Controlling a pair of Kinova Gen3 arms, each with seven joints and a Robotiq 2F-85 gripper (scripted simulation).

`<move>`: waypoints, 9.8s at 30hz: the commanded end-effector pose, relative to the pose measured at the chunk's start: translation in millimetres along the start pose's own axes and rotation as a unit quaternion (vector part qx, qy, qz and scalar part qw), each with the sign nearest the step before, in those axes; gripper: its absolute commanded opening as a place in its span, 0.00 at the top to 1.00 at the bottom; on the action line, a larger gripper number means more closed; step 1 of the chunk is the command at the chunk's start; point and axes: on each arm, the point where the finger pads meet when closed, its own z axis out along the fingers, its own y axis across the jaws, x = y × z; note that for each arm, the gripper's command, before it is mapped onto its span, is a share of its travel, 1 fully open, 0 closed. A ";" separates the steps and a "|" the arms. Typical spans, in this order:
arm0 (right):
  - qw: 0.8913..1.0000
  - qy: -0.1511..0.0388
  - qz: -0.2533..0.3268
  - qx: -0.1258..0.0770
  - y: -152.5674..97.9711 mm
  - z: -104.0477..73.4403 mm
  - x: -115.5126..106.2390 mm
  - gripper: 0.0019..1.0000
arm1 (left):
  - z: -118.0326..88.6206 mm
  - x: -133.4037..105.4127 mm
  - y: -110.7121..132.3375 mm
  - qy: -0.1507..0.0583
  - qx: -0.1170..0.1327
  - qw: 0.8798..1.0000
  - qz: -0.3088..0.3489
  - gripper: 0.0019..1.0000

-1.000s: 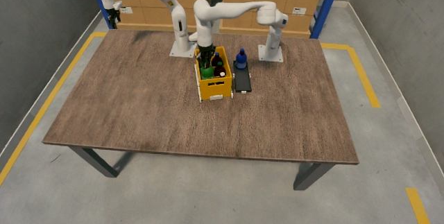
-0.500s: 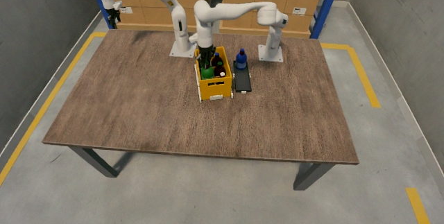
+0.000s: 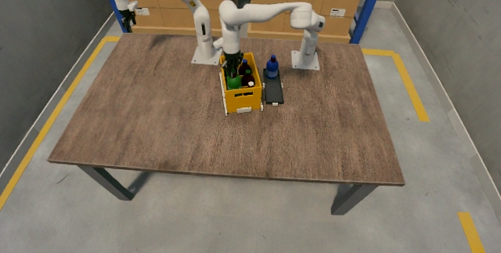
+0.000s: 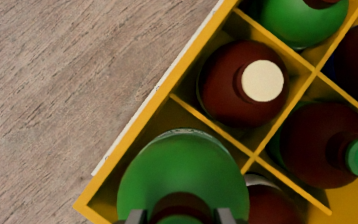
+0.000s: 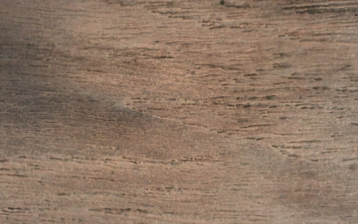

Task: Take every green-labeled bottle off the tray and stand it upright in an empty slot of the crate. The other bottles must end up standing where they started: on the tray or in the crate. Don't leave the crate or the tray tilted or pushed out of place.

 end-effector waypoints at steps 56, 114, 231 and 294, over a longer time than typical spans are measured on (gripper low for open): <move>1.000 0.002 0.004 0.002 -2.2 -1.2 3.1 0.00 | 19.1 2.0 -2.2 0.002 0.004 1.000 -0.002 0.64; 1.000 0.002 0.004 0.002 -2.2 -1.2 3.1 0.00 | 38.0 2.3 -3.9 0.003 0.005 1.000 -0.003 0.64; 1.000 0.002 0.004 0.002 -2.2 -1.2 3.1 0.00 | 78.5 0.5 -5.2 0.003 0.005 1.000 -0.003 0.64; 1.000 0.002 0.004 0.002 -2.2 -1.2 3.1 0.00 | 96.8 0.8 -5.4 0.003 0.005 1.000 -0.003 0.64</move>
